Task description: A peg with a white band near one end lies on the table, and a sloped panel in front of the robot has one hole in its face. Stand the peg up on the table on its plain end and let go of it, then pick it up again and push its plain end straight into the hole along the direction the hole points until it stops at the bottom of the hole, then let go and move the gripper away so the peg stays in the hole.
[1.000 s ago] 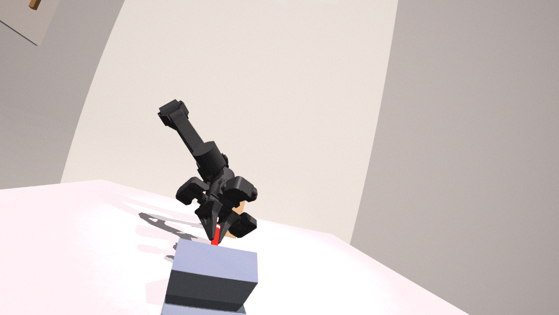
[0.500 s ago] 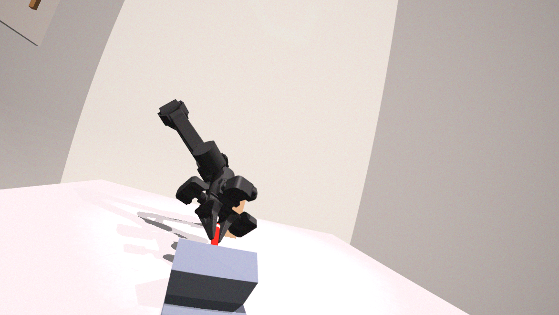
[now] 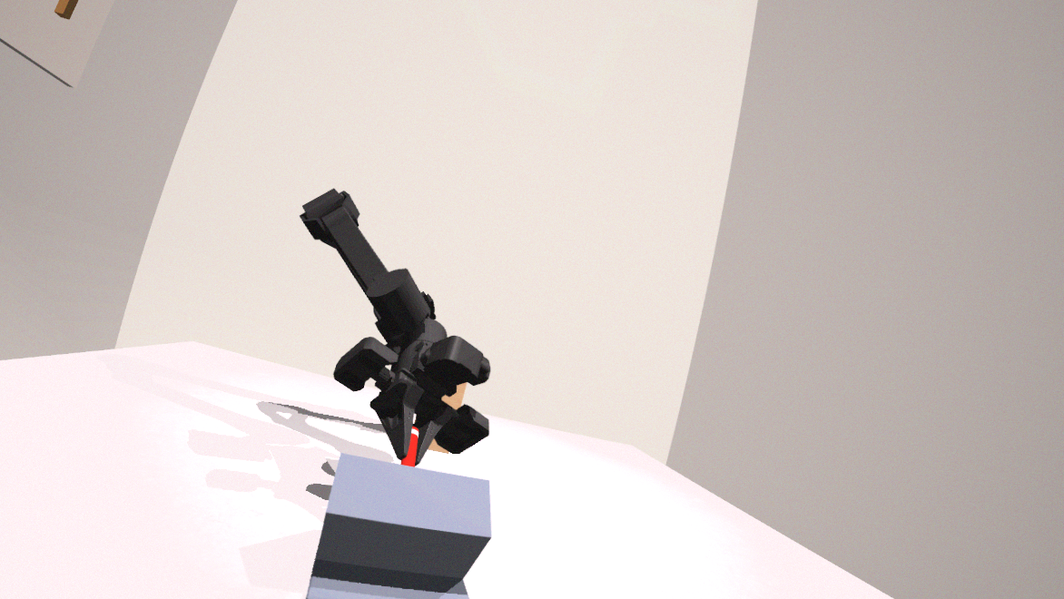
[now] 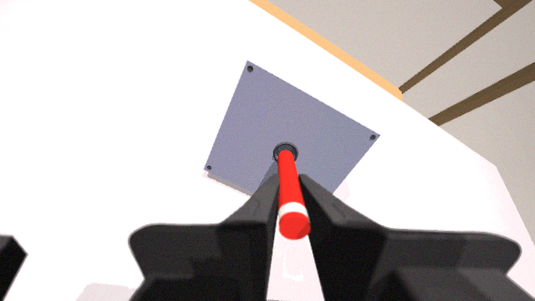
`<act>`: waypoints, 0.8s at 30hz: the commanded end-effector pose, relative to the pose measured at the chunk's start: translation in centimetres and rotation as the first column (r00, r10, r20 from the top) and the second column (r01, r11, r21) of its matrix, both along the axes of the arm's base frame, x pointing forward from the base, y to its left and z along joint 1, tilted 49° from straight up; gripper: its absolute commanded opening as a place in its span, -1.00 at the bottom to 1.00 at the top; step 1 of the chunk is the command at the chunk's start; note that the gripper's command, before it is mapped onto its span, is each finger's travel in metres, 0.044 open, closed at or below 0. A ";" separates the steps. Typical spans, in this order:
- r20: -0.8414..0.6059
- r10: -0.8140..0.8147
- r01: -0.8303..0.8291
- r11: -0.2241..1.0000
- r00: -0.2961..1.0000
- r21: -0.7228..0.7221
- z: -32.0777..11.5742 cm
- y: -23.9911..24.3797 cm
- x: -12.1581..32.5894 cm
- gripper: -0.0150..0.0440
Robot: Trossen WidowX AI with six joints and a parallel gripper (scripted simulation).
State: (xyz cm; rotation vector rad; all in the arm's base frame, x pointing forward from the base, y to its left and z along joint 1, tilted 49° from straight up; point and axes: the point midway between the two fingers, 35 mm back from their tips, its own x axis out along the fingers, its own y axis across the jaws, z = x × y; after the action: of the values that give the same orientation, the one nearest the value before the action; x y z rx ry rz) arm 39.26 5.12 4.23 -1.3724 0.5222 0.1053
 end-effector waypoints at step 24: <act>0.000 0.003 -0.003 1.000 1.000 0.000 -0.5 -0.1 1.3 -0.49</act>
State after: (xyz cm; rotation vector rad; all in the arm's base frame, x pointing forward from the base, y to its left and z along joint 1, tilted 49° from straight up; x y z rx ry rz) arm 40.26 4.92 3.78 -1.3693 0.5242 0.1044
